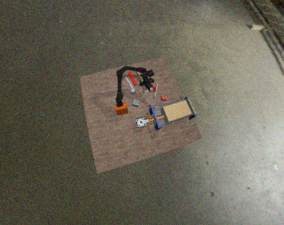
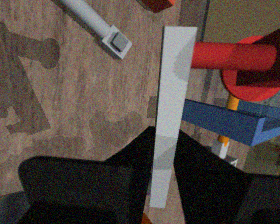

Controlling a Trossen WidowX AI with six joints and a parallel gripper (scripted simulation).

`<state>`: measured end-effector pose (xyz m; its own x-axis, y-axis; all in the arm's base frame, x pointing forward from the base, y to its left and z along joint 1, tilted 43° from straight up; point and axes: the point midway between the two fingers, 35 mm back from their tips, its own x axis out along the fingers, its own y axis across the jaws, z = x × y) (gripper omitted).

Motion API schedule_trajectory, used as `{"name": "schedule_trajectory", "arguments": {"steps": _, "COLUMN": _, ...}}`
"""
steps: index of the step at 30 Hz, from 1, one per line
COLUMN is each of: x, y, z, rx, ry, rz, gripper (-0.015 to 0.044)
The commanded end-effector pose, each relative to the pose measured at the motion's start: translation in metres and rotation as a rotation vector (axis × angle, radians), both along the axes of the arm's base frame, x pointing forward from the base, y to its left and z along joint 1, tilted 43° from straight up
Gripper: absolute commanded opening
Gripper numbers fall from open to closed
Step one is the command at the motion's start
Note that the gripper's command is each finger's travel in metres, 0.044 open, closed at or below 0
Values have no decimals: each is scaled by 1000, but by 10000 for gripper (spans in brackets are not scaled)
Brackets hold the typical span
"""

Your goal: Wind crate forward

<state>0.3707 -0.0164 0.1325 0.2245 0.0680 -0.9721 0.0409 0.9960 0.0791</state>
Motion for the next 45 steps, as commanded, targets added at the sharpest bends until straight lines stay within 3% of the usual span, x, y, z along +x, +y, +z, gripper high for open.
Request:
{"name": "schedule_trajectory", "arguments": {"steps": 1, "x": 0, "y": -2, "z": 4, "rx": -64, "ry": -20, "rz": -22, "gripper": 0}}
{"name": "schedule_trajectory", "arguments": {"steps": 45, "x": -1, "y": -2, "z": 5, "rx": -747, "ry": -89, "rz": -185, "gripper": 0}}
